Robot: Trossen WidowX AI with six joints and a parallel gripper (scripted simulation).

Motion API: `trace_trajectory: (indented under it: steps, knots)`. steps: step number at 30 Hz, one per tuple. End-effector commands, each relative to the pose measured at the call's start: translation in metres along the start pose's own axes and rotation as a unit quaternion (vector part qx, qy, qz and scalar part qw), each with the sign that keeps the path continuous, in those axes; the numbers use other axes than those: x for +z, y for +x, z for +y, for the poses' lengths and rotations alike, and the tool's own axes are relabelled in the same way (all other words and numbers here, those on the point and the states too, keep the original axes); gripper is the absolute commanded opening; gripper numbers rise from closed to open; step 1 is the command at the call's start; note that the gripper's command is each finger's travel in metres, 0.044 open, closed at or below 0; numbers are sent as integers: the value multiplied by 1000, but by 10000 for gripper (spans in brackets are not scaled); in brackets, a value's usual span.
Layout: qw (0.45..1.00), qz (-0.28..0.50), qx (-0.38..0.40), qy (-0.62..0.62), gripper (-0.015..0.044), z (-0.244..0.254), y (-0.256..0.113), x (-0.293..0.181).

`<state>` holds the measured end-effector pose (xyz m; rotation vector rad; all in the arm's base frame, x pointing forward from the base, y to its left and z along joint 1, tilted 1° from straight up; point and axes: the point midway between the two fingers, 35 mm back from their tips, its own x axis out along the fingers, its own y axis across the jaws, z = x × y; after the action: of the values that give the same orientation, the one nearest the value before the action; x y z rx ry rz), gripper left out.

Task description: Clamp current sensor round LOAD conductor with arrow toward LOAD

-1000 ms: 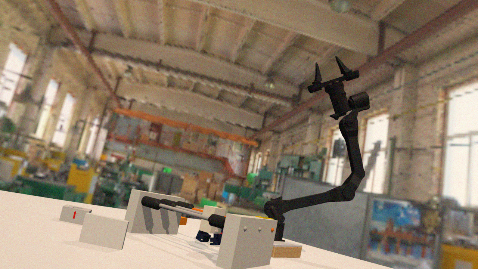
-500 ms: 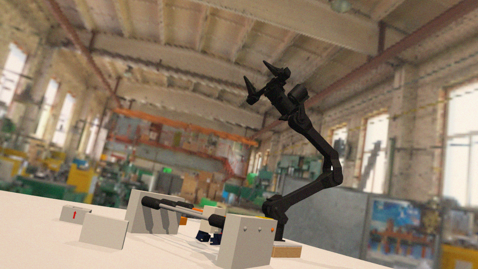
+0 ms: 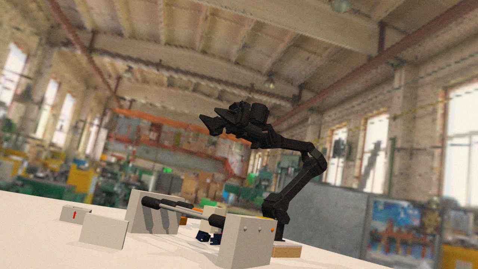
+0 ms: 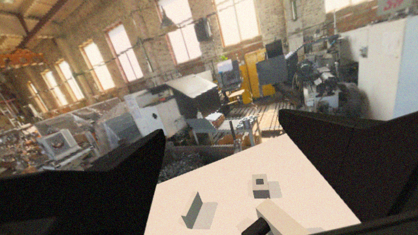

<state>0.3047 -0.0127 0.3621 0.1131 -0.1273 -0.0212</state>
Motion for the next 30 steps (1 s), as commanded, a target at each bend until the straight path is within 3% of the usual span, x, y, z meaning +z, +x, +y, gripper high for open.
trace_trajectory:
  steps: [1, 7, 12, 19, 27, 30]
  knots:
    - [998, 39, 12, -56, 440, 8, 6, -41]
    - [997, 44, 15, -56, 440, 10, 6, -43]
    - [976, 189, 92, -59, 440, 61, -3, -90]
    - [877, 416, 207, -122, 440, 127, -71, -151]
    - [756, 557, 268, -215, 440, 142, -149, -169]
    - [742, 569, 273, -226, 440, 141, -157, -170]
